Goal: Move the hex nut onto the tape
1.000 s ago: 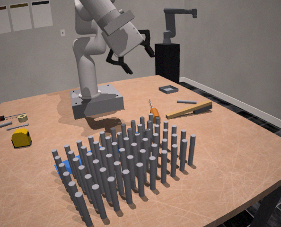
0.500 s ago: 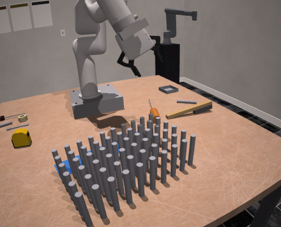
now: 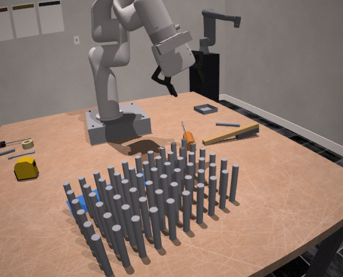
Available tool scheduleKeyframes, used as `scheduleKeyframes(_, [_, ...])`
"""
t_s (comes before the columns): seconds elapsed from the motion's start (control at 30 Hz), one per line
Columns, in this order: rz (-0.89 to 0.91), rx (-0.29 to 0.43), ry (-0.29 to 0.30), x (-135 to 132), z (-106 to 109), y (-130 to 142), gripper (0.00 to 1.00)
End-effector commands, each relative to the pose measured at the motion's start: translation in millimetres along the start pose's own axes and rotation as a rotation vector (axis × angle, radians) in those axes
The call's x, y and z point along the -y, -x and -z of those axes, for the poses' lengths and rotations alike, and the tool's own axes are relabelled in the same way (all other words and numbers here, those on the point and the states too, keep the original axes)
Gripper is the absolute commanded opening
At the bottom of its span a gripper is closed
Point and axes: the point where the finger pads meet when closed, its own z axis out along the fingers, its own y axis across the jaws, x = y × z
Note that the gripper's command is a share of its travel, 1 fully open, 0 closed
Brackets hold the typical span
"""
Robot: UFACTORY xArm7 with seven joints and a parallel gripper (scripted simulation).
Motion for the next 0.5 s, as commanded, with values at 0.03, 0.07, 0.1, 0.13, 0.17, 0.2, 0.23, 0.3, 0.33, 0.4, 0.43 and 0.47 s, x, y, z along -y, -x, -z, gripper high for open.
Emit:
scheduleKeyframes(0.03, [-0.012,0.002,0.015,3,-3,1,1.00])
scheduleKeyframes(0.07, [-0.012,0.002,0.015,3,-3,1,1.00])
scheduleKeyframes(0.1, [-0.012,0.002,0.015,3,-3,1,1.00])
scheduleKeyframes(0.13, [-0.012,0.002,0.015,3,-3,1,1.00])
scheduleKeyframes(0.17, [-0.012,0.002,0.015,3,-3,1,1.00])
scheduleKeyframes(0.2, [-0.012,0.002,0.015,3,-3,1,1.00])
scheduleKeyframes(0.23, [-0.012,0.002,0.015,3,-3,1,1.00])
scheduleKeyframes(0.3, [-0.012,0.002,0.015,3,-3,1,1.00])
scheduleKeyframes(0.33, [-0.033,0.016,0.057,8,-17,16,1.00])
scheduleKeyframes(0.4, [-0.053,0.026,0.098,12,-31,30,1.00])
scheduleKeyframes(0.43, [-0.053,0.026,0.098,12,-31,30,1.00])
scheduleKeyframes(0.47, [-0.053,0.026,0.098,12,-31,30,1.00])
